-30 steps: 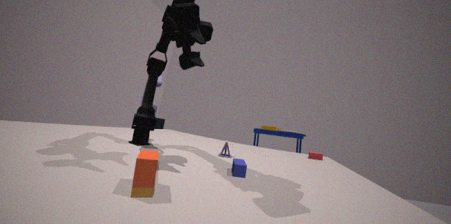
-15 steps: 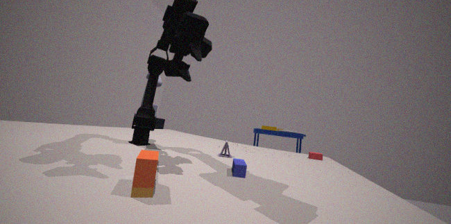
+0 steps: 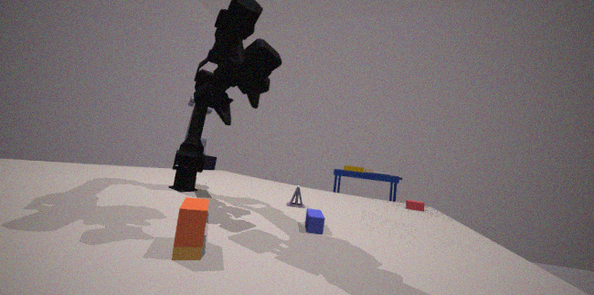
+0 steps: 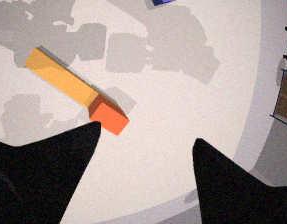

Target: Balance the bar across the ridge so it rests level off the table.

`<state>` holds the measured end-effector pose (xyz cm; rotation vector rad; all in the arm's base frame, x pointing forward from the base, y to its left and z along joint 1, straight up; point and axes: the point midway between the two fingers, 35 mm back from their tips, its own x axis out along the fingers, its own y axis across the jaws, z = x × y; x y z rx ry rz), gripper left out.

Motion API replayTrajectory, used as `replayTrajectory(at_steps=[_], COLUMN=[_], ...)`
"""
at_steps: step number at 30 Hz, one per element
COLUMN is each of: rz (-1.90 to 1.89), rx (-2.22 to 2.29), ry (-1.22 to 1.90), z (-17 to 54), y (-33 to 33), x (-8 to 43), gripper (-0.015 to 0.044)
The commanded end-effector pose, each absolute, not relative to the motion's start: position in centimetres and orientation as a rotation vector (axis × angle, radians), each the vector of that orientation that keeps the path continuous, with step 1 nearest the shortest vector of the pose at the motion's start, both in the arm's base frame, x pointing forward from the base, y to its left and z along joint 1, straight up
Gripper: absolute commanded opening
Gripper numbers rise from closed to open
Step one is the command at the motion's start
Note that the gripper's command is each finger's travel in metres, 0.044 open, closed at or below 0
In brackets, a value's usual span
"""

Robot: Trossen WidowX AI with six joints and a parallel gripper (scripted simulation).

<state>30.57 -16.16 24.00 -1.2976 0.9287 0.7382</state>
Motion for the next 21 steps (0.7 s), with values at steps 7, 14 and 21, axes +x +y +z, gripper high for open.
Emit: replayTrajectory(at_steps=[7,14,21], rz=[1.015,1.222,1.442], rx=[-1.491,-1.604,-1.701], ry=[0.940,0.913,0.854], z=[21.4,19.8,18.3], y=[-16.7,-17.0,-17.2], x=[29.7,29.0,28.3], gripper=[0.0315,0.0315,0.0315])
